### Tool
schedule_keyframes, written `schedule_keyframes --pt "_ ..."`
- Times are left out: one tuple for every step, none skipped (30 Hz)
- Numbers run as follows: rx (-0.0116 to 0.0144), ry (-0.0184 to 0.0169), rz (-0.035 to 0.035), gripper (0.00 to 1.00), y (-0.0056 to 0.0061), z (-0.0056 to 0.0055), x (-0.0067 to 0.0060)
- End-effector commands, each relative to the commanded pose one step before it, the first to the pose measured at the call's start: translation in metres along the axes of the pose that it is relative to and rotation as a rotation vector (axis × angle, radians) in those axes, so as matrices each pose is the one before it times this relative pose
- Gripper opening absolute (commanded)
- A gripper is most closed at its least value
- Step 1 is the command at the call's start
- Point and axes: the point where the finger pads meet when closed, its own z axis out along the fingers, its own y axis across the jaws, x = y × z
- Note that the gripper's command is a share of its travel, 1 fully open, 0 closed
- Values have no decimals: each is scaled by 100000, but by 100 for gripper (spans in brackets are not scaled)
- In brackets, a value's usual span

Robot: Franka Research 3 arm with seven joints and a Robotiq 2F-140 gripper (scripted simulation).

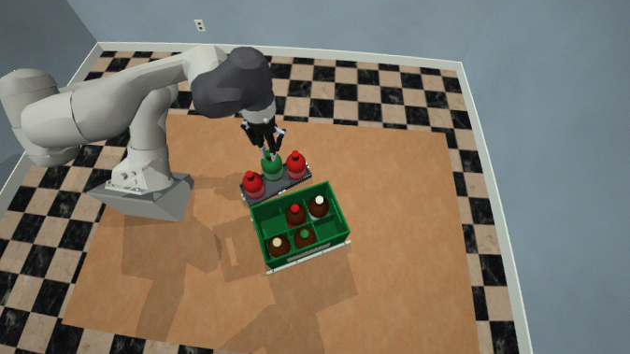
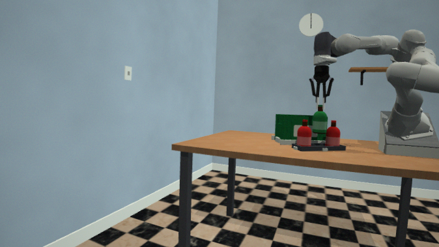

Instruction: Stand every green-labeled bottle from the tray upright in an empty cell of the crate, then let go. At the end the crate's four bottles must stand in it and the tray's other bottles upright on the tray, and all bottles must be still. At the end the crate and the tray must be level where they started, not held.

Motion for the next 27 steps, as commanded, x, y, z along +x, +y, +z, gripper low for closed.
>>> schedule_keyframes --pt "-633 549 -308 0 212 -554 111" --pt "0 0 0 0 -2 -65 3" --pt "0 0 -1 0 -3 -72 4" --pt "0 0 1 0 -2 -78 3" --pt "0 0 1 0 -2 -84 4" --pt "0 0 0 0 -3 -89 4" --pt "0 0 0 0 -3 -94 4" --pt "0 0 0 0 0 0 0" --pt "0 0 0 0 0 0 0" --pt "0 1 -1 0 -3 -99 5" --pt "0 0 0 0 -3 -104 5" --pt "0 -1 1 0 -3 -108 5" --pt "0 0 0 0 -3 -111 5" --pt "0 0 0 0 -4 -114 5" --pt "0 0 -1 0 -4 -117 6" --pt "0 -1 1 0 -3 -120 5" --pt "0 0 0 0 -3 -121 5" --pt "0 0 0 0 -4 -122 6" --pt "0 0 -1 0 -4 -123 6" --pt "0 -1 1 0 -3 -123 5" --pt "0 0 0 0 -4 -122 5" --pt "0 0 -1 0 -4 -121 6" --pt "0 0 -1 0 -4 -119 6" --pt "0 -1 1 0 -3 -118 5" --pt "0 0 0 0 0 0 0" --pt "0 0 0 0 0 0 0" --pt "0 0 0 0 -3 -115 5"
